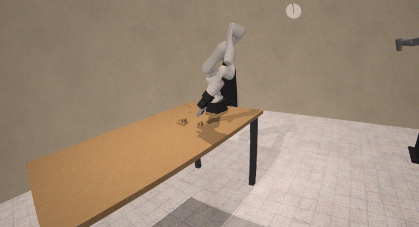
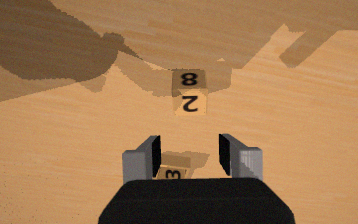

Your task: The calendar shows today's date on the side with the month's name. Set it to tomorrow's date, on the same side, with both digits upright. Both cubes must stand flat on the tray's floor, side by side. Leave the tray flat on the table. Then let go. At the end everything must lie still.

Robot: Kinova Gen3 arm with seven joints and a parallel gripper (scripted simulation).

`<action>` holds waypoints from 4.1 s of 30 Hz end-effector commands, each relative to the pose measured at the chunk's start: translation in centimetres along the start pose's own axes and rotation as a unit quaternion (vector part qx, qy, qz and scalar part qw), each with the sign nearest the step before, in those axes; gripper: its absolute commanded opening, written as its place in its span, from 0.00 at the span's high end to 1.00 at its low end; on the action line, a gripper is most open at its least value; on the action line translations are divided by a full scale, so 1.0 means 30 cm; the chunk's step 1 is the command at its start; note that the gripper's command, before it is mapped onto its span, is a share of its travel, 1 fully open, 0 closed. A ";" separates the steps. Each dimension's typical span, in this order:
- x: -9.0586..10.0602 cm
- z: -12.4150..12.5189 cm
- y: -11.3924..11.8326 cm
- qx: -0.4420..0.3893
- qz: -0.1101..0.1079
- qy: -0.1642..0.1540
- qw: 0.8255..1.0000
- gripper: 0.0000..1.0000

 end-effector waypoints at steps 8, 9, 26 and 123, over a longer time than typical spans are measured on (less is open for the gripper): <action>0.000 0.011 0.007 0.003 -0.005 -0.033 0.999 0.10; 0.000 0.011 0.007 0.003 -0.005 -0.033 0.999 0.10; -0.004 0.016 0.009 0.003 -0.005 -0.033 0.999 0.10; -0.175 0.162 0.036 0.003 -0.006 -0.033 0.999 0.10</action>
Point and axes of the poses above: the point where the finger pads meet when closed, its own x axis back along the fingers, its own y axis across the jaws, z = x × y, the point moved 2 cm from there along x, back along the fingers, and after that the axes turned 9 degrees about x, right-handed, at the moved point
